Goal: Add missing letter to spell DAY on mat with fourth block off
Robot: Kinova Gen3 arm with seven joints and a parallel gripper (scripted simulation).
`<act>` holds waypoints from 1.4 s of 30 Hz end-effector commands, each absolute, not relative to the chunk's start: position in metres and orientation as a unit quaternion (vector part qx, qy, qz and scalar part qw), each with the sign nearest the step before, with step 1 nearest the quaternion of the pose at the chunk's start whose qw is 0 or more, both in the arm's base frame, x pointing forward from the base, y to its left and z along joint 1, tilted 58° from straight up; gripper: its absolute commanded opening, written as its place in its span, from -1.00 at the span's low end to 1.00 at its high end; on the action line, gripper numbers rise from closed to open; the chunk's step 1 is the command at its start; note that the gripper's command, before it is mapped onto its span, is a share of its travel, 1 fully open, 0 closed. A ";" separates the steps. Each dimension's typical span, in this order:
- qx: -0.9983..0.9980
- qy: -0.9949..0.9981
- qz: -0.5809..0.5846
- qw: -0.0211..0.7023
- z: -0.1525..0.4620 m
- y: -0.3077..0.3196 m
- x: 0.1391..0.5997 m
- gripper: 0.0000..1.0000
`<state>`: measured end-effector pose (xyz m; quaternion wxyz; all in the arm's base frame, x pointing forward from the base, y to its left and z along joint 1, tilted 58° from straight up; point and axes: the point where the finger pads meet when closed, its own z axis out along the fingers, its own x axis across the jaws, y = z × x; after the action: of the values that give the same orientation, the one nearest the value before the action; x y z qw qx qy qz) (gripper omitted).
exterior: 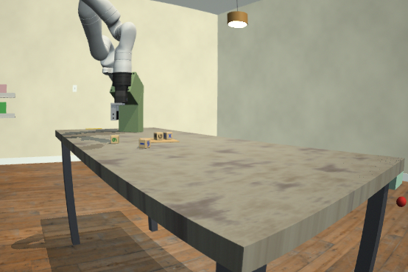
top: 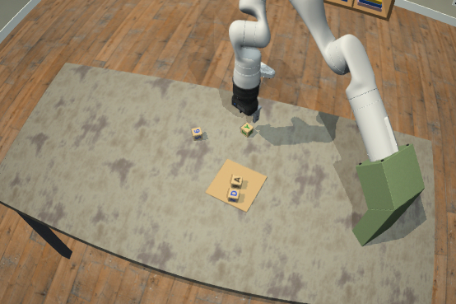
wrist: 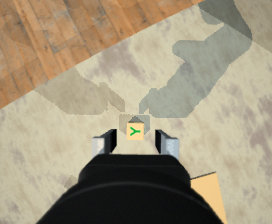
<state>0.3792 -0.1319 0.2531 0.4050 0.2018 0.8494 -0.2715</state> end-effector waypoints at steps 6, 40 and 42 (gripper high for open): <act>0.202 0.849 -0.271 0.405 0.253 -0.132 0.379 1.00; 0.202 0.850 -0.271 0.405 0.249 -0.137 0.385 1.00; 0.202 0.850 -0.271 0.405 0.247 -0.139 0.386 1.00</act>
<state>0.3862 -0.1360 0.2487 0.4067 0.2006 0.8499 -0.2683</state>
